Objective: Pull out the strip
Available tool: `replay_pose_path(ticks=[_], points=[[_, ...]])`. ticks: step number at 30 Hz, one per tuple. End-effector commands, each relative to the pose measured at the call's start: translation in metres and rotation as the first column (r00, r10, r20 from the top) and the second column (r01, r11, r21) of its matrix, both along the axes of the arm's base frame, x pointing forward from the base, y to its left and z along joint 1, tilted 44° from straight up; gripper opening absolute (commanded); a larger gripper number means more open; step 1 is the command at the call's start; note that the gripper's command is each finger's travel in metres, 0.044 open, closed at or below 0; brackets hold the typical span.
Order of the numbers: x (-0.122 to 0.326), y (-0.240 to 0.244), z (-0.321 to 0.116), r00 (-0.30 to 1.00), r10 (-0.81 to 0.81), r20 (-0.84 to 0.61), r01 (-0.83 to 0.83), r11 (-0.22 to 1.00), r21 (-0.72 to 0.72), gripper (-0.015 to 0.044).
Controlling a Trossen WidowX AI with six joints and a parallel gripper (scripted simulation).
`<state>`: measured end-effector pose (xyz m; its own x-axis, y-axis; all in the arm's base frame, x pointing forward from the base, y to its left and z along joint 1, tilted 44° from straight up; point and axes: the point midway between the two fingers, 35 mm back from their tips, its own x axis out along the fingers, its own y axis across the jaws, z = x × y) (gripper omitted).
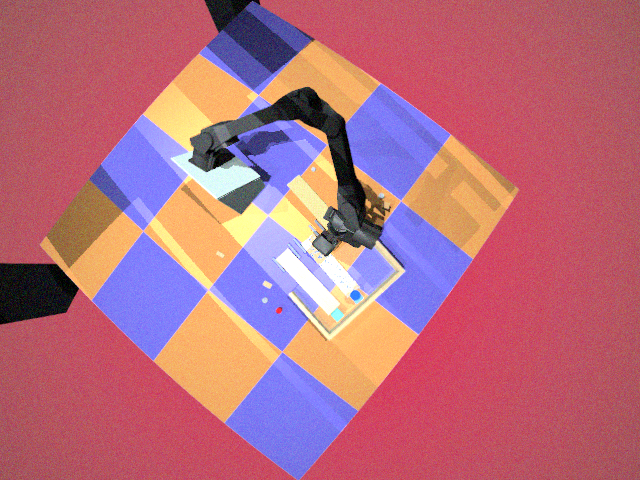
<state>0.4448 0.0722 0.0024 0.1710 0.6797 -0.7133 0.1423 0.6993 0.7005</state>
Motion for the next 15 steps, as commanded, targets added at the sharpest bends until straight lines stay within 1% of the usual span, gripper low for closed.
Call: replay_pose_path(ticks=[1,6,10,15], points=[[0.0008,0.0042,-0.0063,1.000,-0.006,-0.004,0.006,1.000,-0.002,0.0250],[0.0012,0.0070,-0.0091,1.000,-0.006,-0.004,0.006,1.000,-0.002,0.0250],[0.0007,0.0064,-0.0063,1.000,0.001,-0.001,-0.001,1.000,0.001,0.0145],[0.0007,0.0064,-0.0063,1.000,0.001,-0.001,-0.001,1.000,0.001,0.0112]])
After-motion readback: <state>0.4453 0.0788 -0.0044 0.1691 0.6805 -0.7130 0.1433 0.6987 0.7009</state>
